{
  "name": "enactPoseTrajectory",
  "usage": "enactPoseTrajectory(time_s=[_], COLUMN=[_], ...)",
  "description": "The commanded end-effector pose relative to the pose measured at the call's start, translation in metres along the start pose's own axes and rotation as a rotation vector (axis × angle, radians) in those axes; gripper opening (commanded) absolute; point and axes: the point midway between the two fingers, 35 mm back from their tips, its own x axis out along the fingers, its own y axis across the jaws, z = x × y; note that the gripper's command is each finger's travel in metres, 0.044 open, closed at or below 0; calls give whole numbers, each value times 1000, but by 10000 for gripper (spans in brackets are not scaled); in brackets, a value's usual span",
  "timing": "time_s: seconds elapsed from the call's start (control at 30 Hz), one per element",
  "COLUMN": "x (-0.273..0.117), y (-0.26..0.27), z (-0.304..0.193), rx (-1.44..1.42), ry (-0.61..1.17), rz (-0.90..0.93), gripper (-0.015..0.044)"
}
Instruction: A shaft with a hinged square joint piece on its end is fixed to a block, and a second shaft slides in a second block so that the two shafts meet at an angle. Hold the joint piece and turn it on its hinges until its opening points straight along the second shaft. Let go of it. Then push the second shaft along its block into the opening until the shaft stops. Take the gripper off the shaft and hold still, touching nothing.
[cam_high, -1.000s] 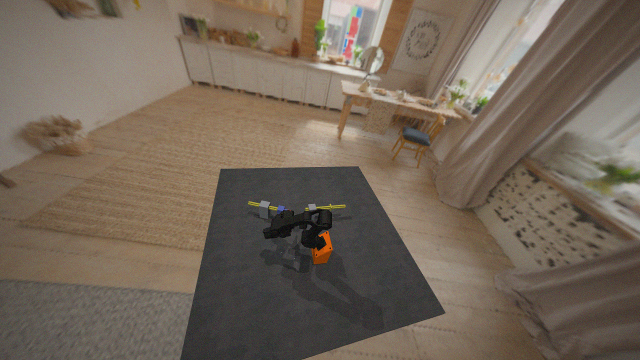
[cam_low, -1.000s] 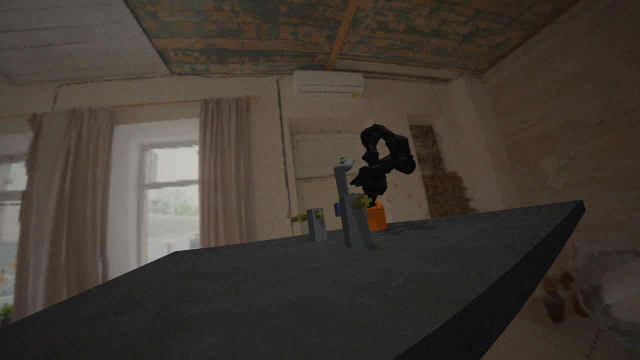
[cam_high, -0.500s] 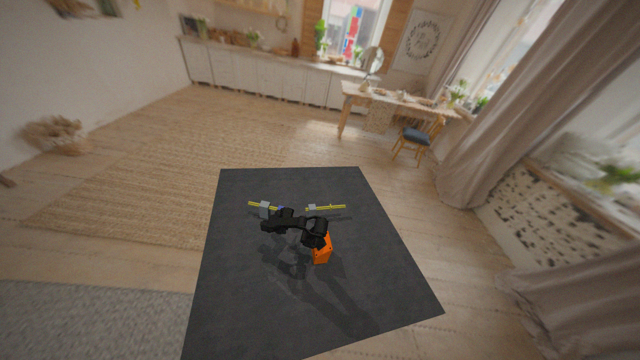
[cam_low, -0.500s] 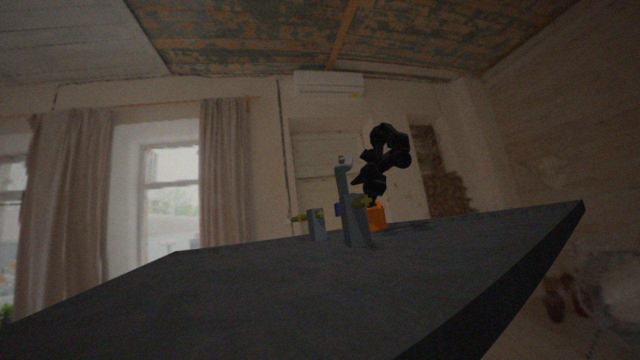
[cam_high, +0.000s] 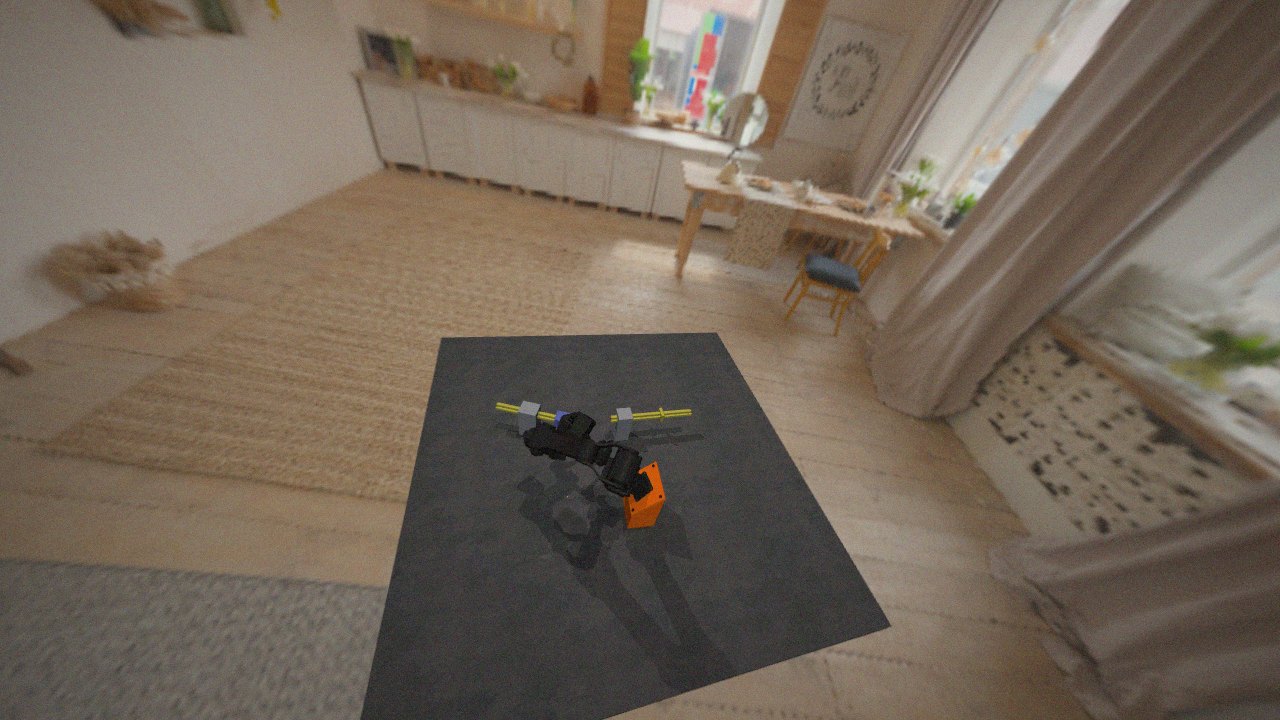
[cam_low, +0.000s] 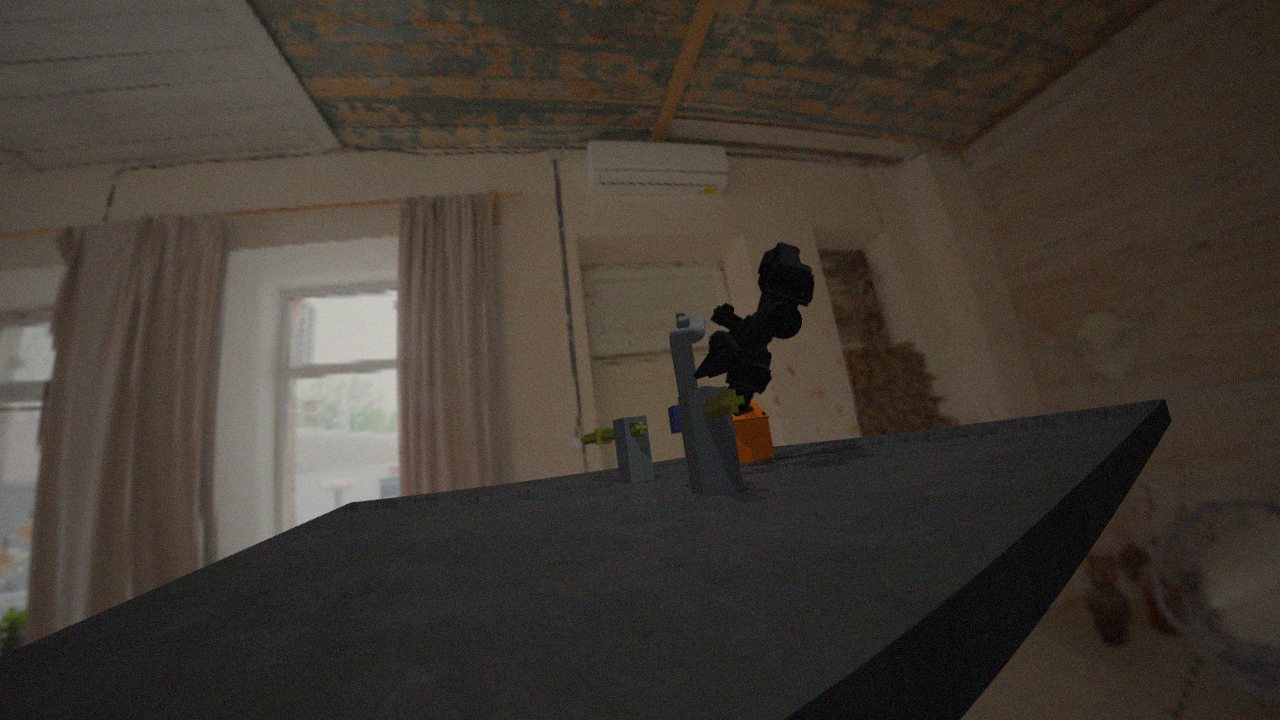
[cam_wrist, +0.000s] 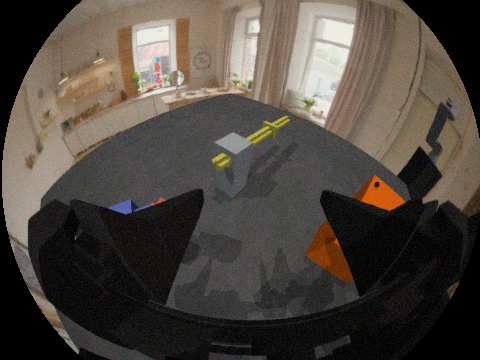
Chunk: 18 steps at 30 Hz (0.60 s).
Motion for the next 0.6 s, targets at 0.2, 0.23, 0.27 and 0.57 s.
enactPoseTrajectory(time_s=[0.2, 0.23, 0.27, 0.57], x=[5, 5, 6, 10], y=[-9, -10, -11, -18], z=[-4, -5, -5, -10], rx=[154, 171, 187, 343], ry=[76, 84, 91, 163], rz=[-161, -178, -193, -332], gripper=[440, 440, 440, 440])
